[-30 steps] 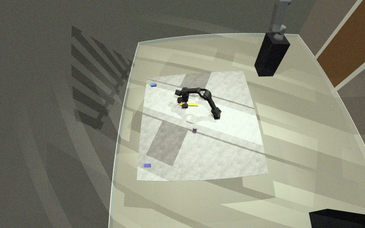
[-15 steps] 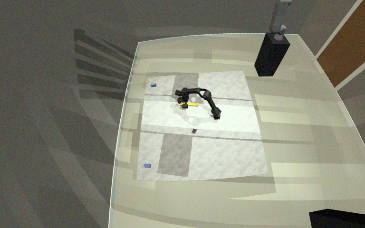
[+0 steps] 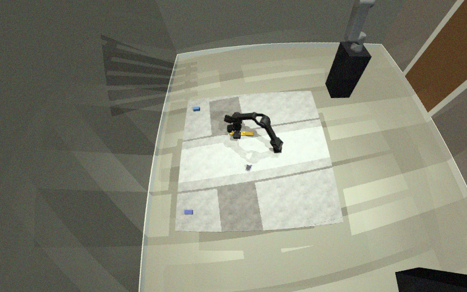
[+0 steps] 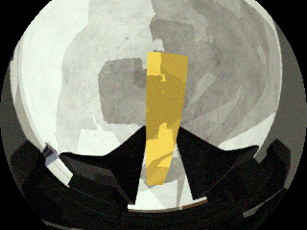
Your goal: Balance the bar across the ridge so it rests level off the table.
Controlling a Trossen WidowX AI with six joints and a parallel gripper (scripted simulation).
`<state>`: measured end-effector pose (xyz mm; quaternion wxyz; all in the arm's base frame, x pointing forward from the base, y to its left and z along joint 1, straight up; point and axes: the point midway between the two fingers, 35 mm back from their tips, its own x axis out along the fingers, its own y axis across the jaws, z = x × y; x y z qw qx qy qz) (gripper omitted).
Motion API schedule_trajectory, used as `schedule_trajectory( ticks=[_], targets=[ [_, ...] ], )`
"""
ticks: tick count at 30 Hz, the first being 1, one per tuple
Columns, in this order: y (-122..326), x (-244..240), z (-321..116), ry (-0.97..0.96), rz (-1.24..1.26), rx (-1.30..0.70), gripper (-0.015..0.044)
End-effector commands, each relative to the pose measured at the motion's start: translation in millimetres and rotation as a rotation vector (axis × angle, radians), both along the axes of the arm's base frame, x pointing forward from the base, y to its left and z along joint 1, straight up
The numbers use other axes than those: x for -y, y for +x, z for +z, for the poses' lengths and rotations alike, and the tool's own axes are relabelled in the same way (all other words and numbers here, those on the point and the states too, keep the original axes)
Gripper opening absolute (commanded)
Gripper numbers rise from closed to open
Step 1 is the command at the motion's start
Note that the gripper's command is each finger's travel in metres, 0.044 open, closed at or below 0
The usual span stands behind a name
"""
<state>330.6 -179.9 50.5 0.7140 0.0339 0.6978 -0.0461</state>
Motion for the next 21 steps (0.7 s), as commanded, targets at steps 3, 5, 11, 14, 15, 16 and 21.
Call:
schedule_trajectory(
  ticks=[3, 5, 11, 14, 15, 16, 21],
  targets=[
    [2, 1, 9, 0.0, 0.0, 0.002, 0.0],
    [2, 1, 14, 0.0, -0.001, 0.002, 0.0],
    [4, 2, 30, 0.001, -0.001, 0.002, 0.0],
    [4, 2, 37, 0.001, -0.002, 0.003, 0.0],
    [5, 2, 40, 0.001, -0.002, 0.003, 0.0],
    [5, 2, 43, 0.001, -0.002, 0.003, 0.0],
    [5, 2, 56, 0.002, -0.002, 0.003, 0.0]
  ],
)
